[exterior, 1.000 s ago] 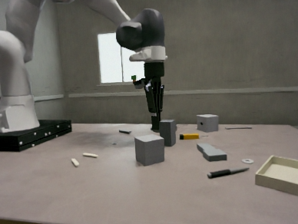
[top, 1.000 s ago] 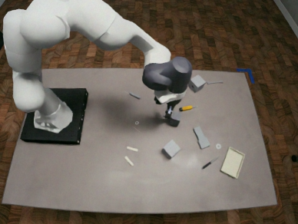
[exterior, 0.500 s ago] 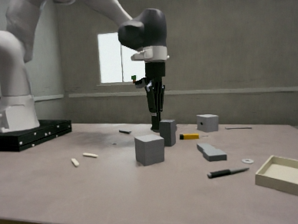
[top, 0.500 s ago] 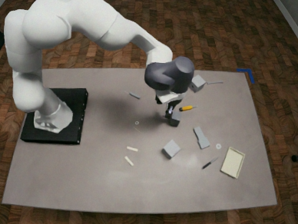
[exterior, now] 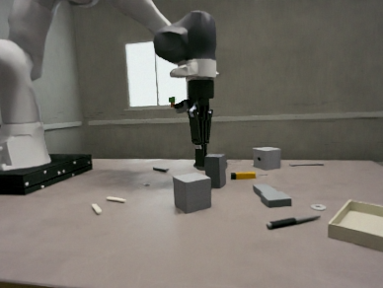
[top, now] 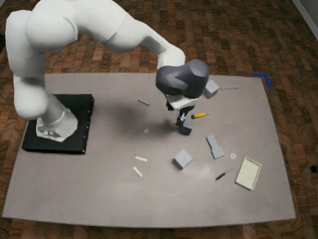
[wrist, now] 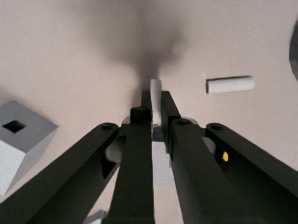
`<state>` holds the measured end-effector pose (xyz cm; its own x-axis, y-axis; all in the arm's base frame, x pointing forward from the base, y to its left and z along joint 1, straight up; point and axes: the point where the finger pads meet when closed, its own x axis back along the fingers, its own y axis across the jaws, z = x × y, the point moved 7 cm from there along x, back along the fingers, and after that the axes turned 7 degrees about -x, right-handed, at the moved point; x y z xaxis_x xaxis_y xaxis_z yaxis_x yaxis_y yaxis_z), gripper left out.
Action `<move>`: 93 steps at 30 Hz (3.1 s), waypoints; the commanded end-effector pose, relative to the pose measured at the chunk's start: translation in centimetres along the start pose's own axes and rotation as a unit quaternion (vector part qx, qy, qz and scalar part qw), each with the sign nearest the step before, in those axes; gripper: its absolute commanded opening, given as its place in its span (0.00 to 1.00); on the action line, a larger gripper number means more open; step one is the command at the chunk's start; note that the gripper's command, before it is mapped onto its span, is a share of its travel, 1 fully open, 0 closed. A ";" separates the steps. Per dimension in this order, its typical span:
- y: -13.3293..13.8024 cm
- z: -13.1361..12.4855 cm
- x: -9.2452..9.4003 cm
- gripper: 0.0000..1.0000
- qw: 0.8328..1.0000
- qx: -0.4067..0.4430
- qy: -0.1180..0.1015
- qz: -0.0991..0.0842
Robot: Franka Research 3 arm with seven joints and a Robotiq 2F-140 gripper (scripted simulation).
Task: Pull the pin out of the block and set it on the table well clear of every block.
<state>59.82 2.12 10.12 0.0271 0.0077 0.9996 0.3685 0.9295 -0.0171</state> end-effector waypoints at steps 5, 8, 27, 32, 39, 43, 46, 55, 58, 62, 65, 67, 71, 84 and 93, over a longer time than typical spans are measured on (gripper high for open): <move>0.0 0.2 -0.1 0.10 1.000 -0.006 0.006 0.008; 0.0 0.2 -0.1 0.10 1.000 -0.006 0.006 0.008; 0.1 0.0 0.0 0.10 1.000 -0.010 0.009 0.012; 0.1 -0.1 0.0 0.10 1.000 -0.010 0.013 0.014; 0.1 -0.1 0.0 0.10 1.000 -0.010 0.013 0.014; 0.1 -0.1 0.0 0.10 1.000 -0.010 0.015 0.014; 0.2 -0.3 0.1 0.10 1.000 -0.010 0.022 0.016; 0.3 -0.4 0.1 0.10 0.999 -0.010 0.030 0.017; 0.3 -0.4 0.1 0.10 0.999 -0.010 0.030 0.017; 0.3 -0.4 0.1 0.10 0.999 -0.010 0.030 0.017; 0.3 -0.4 0.1 0.10 0.999 -0.010 0.030 0.017; 0.3 -0.4 0.1 0.10 0.999 -0.010 0.031 0.017; 0.3 -0.5 0.1 0.10 0.999 -0.009 0.037 0.019; 0.4 -0.7 0.2 0.10 0.999 -0.007 0.049 0.021; 0.4 -0.7 0.2 0.10 0.998 -0.005 0.051 0.022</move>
<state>60.76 2.26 10.42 0.1287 0.0096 0.9916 0.3831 0.9218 -0.0587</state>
